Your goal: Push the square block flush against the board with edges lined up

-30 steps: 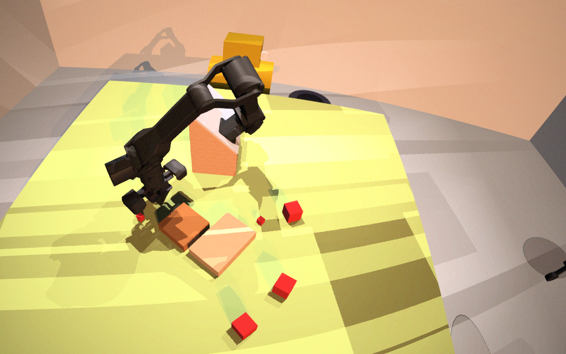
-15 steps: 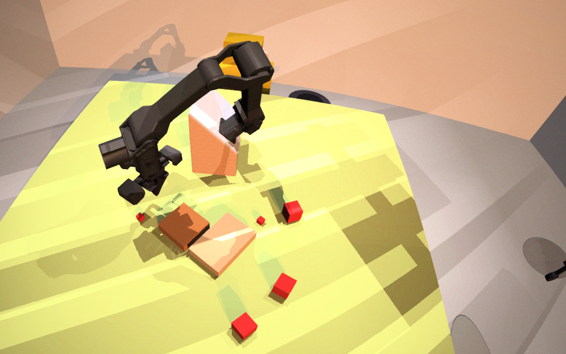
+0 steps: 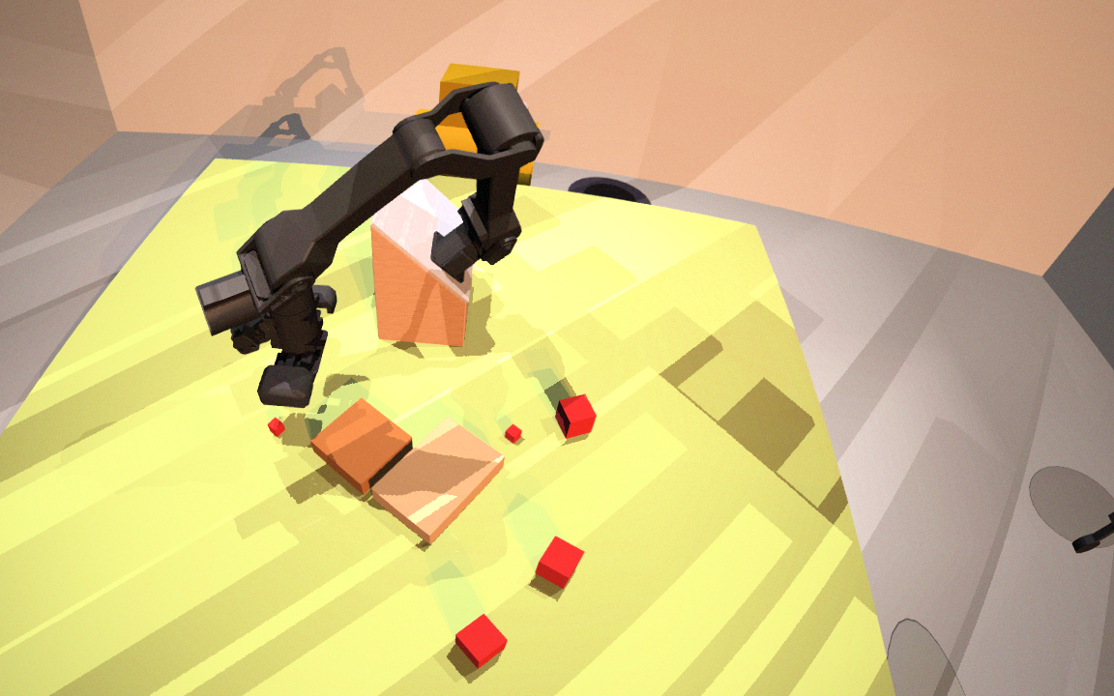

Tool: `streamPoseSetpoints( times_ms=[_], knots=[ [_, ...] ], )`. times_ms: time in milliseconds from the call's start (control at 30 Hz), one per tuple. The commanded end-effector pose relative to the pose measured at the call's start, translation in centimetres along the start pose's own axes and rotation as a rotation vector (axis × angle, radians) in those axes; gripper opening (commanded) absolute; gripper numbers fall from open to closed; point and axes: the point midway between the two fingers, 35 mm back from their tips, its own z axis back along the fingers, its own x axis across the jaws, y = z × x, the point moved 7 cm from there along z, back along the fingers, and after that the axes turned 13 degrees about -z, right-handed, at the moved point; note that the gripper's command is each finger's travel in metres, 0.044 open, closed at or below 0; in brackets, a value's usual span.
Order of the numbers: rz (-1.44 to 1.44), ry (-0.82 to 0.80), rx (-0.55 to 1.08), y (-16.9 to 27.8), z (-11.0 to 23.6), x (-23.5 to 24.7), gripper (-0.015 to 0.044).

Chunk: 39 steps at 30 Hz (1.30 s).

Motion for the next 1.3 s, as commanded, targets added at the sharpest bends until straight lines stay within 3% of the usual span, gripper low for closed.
streamPoseSetpoints(
  times_ms=[0, 867, 1067, 1267],
  knots=[
    [0.125, -0.001, 0.003, 0.16, 0.04, 0.04, 0.0000],
    [1.023, -0.003, 0.003, 0.90, 0.02, 0.43, 0.0000],
    [1.028, -0.003, 0.003, 0.90, 0.00, 0.43, 0.0000],
    [1.209, -0.004, 0.003, 1.03, -0.71, 0.56, 0.0000]
  ],
)
